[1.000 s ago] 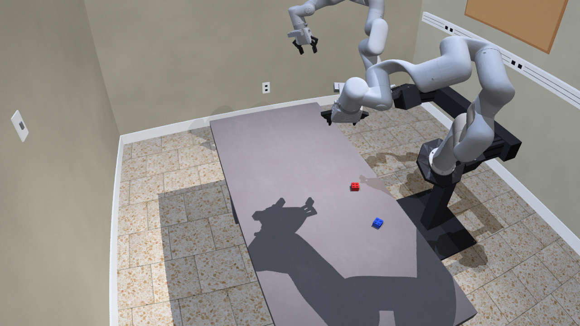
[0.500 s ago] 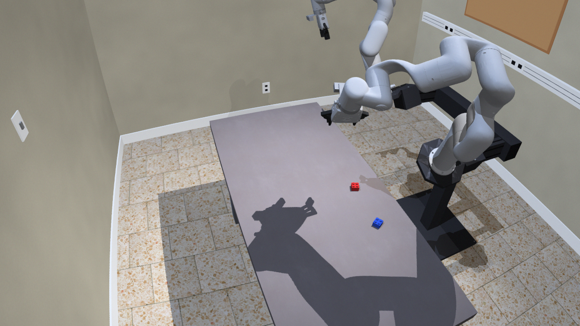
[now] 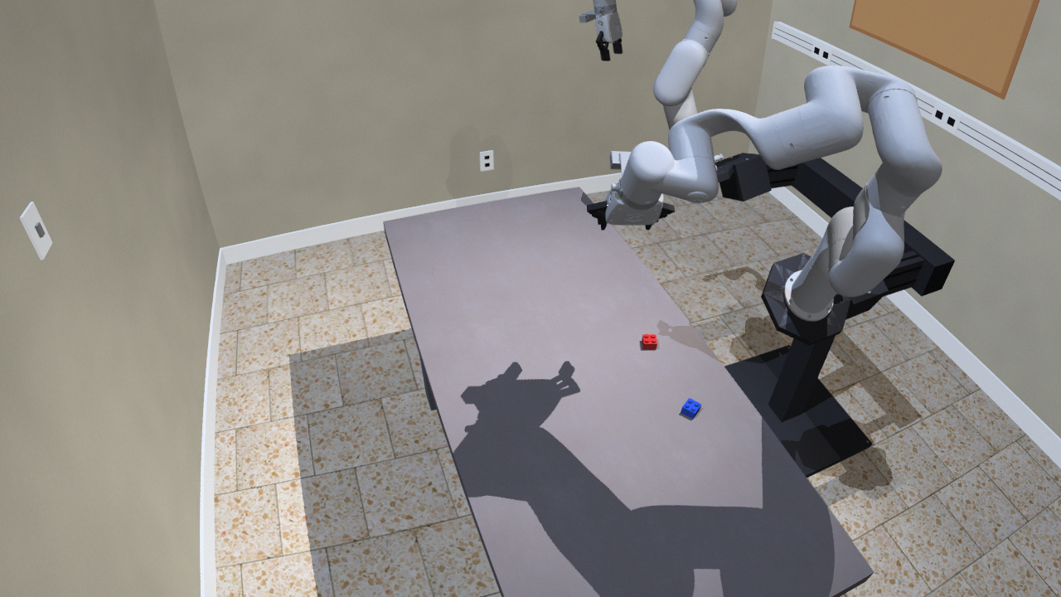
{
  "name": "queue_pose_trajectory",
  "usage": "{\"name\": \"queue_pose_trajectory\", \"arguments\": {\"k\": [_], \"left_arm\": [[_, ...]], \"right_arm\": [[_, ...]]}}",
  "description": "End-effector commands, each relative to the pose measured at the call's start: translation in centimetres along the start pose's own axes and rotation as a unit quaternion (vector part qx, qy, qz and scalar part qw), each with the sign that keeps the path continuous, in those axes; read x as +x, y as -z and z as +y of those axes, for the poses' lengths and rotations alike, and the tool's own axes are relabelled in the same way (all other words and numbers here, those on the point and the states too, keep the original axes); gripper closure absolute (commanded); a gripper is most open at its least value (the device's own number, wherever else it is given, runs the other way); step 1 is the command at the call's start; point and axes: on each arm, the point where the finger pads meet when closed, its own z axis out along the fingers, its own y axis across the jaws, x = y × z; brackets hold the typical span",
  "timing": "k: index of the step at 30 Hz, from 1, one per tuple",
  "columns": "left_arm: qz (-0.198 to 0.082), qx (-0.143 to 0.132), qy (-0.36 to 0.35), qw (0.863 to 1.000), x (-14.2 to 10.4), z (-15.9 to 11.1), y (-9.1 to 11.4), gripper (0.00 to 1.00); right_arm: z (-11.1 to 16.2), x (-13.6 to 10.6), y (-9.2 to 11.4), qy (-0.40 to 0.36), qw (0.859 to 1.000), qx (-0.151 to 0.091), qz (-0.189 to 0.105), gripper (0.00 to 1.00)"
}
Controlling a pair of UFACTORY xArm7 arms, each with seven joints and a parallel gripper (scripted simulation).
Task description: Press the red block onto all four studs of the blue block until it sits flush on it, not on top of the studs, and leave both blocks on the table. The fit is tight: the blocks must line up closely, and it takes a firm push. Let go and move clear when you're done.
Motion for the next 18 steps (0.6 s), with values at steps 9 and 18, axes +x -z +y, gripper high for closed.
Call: {"name": "queue_pose_trajectory", "arguments": {"k": [9, 18], "left_arm": [[0.000, 0.001, -0.001, 1.000, 0.07, -0.05, 0.07, 0.41], [0.000, 0.001, -0.001, 1.000, 0.07, -0.05, 0.07, 0.41]], "right_arm": [[0.66, -0.38, 0.40, -0.319, 0.946, -0.040, 0.039, 0.00], [0.66, -0.38, 0.40, -0.319, 0.946, -0.040, 0.039, 0.00]]}}
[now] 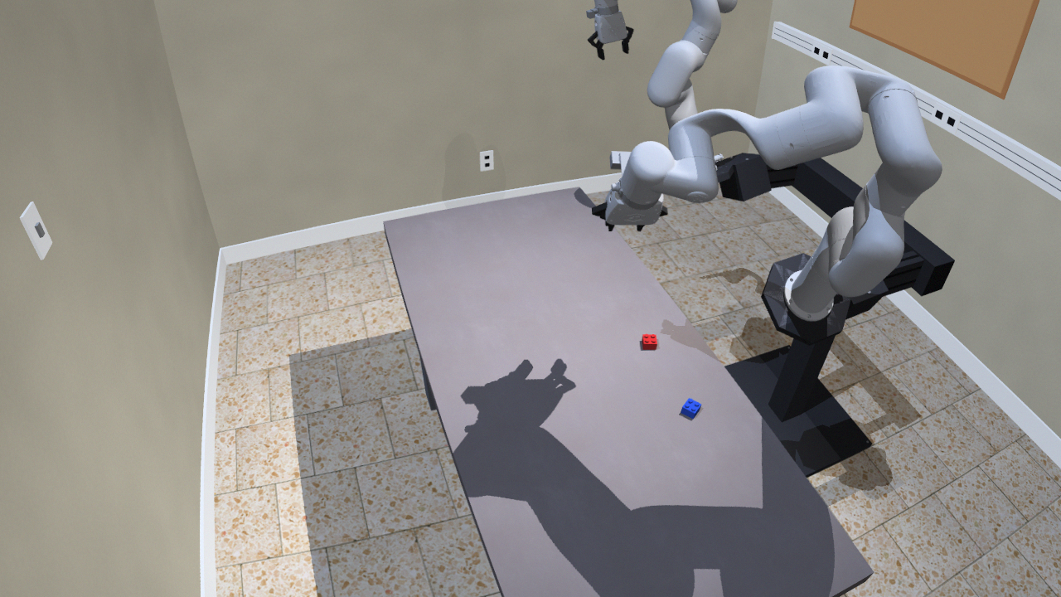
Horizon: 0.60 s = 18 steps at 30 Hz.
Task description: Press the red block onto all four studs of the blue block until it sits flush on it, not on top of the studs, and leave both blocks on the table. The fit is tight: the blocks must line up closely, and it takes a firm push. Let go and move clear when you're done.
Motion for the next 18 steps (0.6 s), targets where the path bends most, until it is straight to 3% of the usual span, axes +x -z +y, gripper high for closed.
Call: {"name": "queue_pose_trajectory", "arguments": {"k": [1, 4, 8, 11, 18], "left_arm": [[0.000, 0.001, -0.001, 1.000, 0.07, -0.05, 0.06, 0.41], [0.000, 0.001, -0.001, 1.000, 0.07, -0.05, 0.06, 0.41], [-0.027, 0.038, 0.110, 0.993, 0.07, -0.05, 0.06, 0.41], [-0.033, 0.047, 0.137, 0.989, 0.07, -0.05, 0.06, 0.41], [-0.033, 0.047, 0.137, 0.989, 0.07, -0.05, 0.06, 0.41]], "right_arm": [[0.02, 0.06, 0.12, -0.003, 1.000, -0.001, 0.002, 0.00], [0.02, 0.06, 0.12, -0.003, 1.000, -0.001, 0.002, 0.00], [0.02, 0.06, 0.12, -0.003, 1.000, -0.001, 0.002, 0.00], [0.02, 0.06, 0.12, -0.003, 1.000, -0.001, 0.002, 0.00], [0.02, 0.06, 0.12, -0.003, 1.000, -0.001, 0.002, 0.00]]}}
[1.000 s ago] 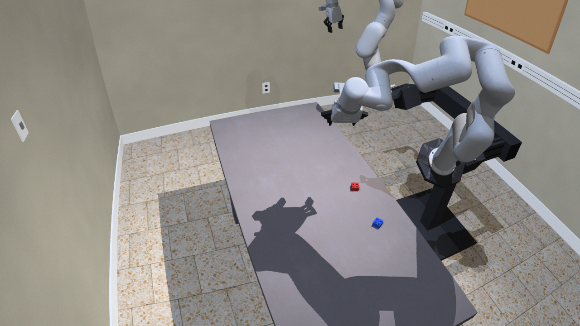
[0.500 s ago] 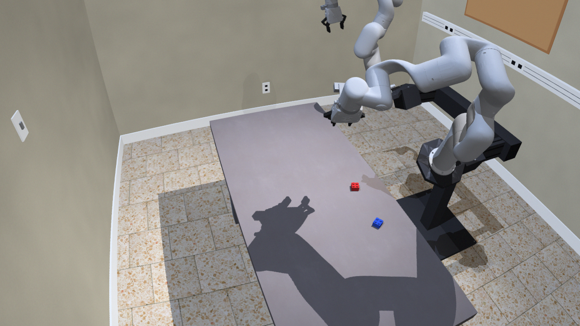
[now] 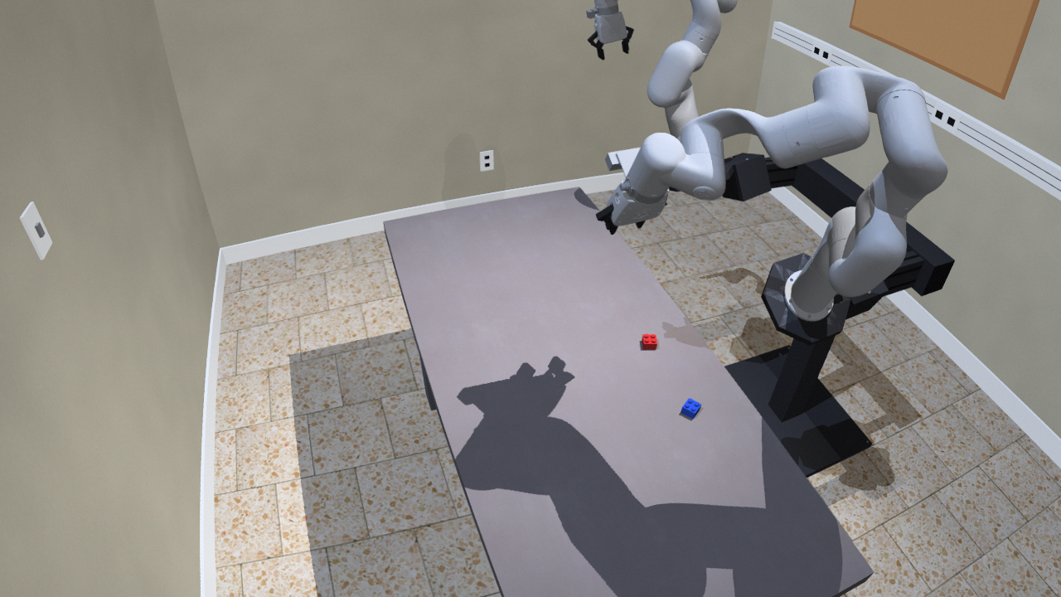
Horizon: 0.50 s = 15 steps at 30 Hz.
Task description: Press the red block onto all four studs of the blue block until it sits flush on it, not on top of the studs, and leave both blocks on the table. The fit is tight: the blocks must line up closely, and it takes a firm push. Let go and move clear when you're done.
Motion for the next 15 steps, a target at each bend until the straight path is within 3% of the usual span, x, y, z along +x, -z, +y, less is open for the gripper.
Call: {"name": "queue_pose_trajectory", "arguments": {"k": [1, 3, 7, 15], "left_arm": [[-0.005, 0.004, 0.005, 1.000, 0.04, -0.04, 0.06, 0.41], [-0.005, 0.004, 0.005, 1.000, 0.04, -0.04, 0.06, 0.41], [-0.030, 0.041, 0.114, 0.992, 0.04, -0.04, 0.06, 0.41], [-0.037, 0.050, 0.141, 0.988, 0.04, -0.05, 0.06, 0.41]], "right_arm": [[0.01, 0.06, 0.10, 0.000, 1.000, 0.000, 0.001, 0.00], [0.01, 0.06, 0.10, 0.000, 1.000, 0.000, 0.001, 0.00], [0.01, 0.06, 0.10, 0.000, 1.000, 0.000, 0.001, 0.00], [0.01, 0.06, 0.10, 0.000, 1.000, 0.000, 0.001, 0.00]]}}
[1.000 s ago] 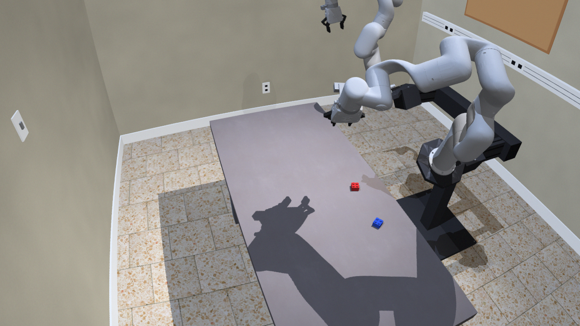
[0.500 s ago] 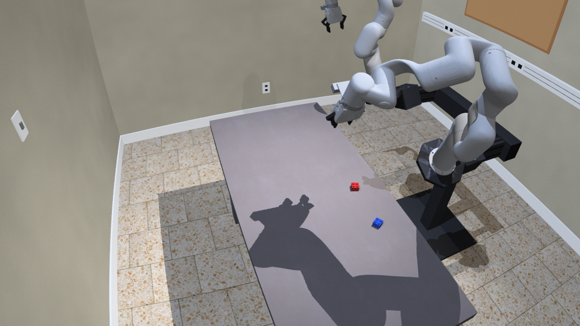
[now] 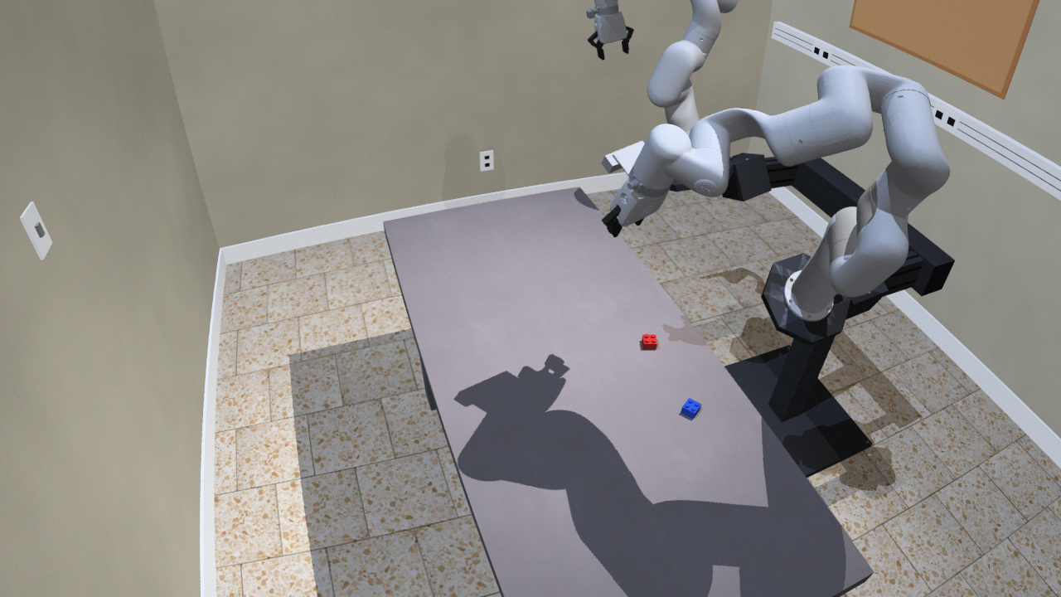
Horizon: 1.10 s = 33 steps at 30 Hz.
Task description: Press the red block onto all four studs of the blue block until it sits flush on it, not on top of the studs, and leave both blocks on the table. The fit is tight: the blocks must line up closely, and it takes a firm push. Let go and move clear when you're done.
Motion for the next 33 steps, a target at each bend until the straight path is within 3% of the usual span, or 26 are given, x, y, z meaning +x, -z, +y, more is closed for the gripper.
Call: {"name": "queue_pose_trajectory", "arguments": {"k": [1, 5, 9, 12, 22, 26, 28, 29, 33], "left_arm": [[-0.011, 0.011, 0.013, 1.000, 0.05, -0.03, 0.05, 0.41], [-0.011, 0.011, 0.013, 1.000, 0.05, -0.03, 0.05, 0.41], [-0.035, 0.048, 0.121, 0.991, 0.05, -0.02, 0.05, 0.41], [-0.042, 0.058, 0.149, 0.986, 0.05, -0.02, 0.04, 0.41], [-0.042, 0.058, 0.149, 0.986, 0.05, -0.02, 0.04, 0.41], [-0.066, 0.094, 0.255, 0.960, 0.05, -0.02, 0.05, 0.41], [-0.066, 0.094, 0.255, 0.960, 0.05, -0.02, 0.05, 0.41], [-0.073, 0.103, 0.281, 0.951, 0.06, -0.01, 0.05, 0.41], [-0.073, 0.103, 0.281, 0.951, 0.06, -0.01, 0.05, 0.41]], "right_arm": [[0.01, 0.06, 0.10, 0.000, 1.000, 0.000, 0.001, 0.00], [0.01, 0.06, 0.10, 0.000, 1.000, 0.000, 0.001, 0.00], [0.01, 0.06, 0.10, 0.000, 1.000, 0.000, 0.001, 0.00], [0.01, 0.06, 0.10, 0.000, 1.000, 0.000, 0.001, 0.00], [0.01, 0.06, 0.10, 0.000, 1.000, 0.000, 0.001, 0.00], [0.01, 0.06, 0.10, 0.000, 1.000, 0.000, 0.001, 0.00], [0.01, 0.06, 0.10, 0.000, 1.000, 0.000, 0.001, 0.00], [0.01, 0.06, 0.10, 0.000, 1.000, 0.000, 0.001, 0.00], [0.01, 0.06, 0.10, 0.000, 1.000, 0.000, 0.001, 0.00]]}}
